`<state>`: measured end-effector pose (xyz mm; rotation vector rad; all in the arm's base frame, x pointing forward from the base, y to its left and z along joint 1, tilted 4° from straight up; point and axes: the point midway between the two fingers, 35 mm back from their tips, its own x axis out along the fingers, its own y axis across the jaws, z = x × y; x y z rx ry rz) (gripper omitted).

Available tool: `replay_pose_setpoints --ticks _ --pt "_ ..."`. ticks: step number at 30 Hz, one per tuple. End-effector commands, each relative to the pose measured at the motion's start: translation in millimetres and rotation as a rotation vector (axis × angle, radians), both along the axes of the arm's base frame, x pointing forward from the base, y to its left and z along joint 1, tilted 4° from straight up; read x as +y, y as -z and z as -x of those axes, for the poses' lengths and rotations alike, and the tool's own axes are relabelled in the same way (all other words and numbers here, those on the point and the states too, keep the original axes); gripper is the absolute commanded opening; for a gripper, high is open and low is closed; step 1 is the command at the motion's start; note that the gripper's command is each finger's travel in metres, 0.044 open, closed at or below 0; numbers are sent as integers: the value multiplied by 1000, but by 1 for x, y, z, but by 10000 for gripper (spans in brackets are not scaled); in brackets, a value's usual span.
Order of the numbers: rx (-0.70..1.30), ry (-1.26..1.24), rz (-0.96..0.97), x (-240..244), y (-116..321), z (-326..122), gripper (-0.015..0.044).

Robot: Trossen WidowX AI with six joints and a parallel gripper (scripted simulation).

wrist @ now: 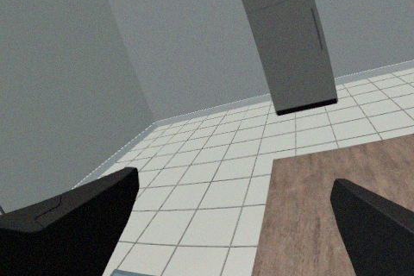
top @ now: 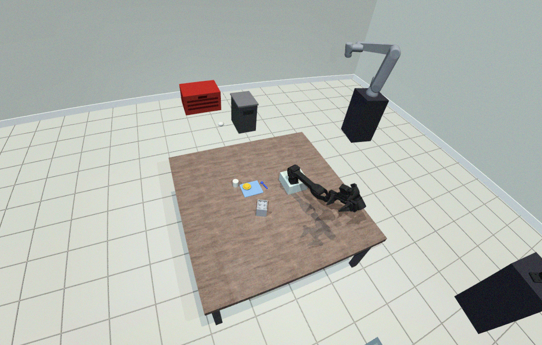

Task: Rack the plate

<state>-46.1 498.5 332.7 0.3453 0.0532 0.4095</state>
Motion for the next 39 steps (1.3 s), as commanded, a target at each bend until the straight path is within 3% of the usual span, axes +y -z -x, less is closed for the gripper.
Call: replay_pose_setpoints --ticks 1,10,20,39 --pt "-1 -2 -1 -1 -1 0 400" --pt "-52 -86 -73 -32 -66 13 400" --pt "-146 -108 -197 -67 -135 -1 400" --pt "-259 -142 -432 -160 -226 -9 400"
